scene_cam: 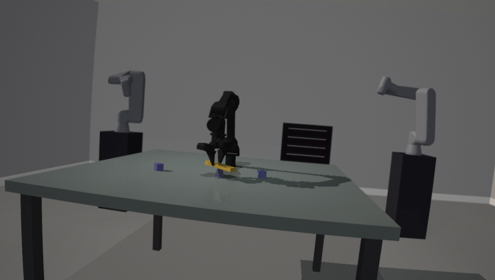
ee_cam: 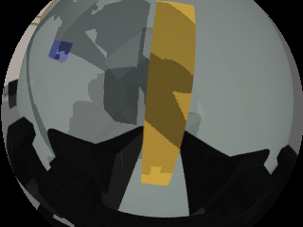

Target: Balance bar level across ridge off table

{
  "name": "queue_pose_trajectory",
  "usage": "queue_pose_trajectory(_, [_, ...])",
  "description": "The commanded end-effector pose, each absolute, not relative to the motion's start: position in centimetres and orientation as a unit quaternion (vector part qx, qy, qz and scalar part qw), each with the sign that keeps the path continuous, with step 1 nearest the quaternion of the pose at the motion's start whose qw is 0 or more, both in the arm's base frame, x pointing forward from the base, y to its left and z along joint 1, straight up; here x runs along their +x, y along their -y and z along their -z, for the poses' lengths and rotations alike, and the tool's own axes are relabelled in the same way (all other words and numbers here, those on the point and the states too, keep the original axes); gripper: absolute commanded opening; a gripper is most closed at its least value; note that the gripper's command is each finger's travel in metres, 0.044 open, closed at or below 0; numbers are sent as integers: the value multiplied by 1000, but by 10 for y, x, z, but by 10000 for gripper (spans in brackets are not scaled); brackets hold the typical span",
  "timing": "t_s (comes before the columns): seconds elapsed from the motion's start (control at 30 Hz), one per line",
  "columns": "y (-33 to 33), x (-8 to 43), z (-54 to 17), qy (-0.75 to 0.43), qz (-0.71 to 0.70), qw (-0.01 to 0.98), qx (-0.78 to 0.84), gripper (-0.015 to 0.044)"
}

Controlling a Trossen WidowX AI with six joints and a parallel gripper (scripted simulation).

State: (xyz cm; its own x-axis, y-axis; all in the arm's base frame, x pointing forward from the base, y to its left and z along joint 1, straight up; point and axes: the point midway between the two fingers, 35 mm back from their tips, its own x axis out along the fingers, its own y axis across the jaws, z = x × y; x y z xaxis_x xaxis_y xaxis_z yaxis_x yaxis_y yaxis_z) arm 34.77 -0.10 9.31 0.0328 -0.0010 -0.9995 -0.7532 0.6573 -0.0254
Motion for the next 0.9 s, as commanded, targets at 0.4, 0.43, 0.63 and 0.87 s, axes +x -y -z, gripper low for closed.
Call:
queue_pose_trajectory(0.4, [1,348,-93,-633,-288,654,-298,171])
queue_pose_trajectory(0.43, [1,348,-93,-633,-288,654,-298,171])
queue_pose_trajectory(0.63, [1,348,-93,-633,-288,654,-298,173])
queue_pose_trajectory(0.87, [1,348,-93,-633,-288,654,-298,185])
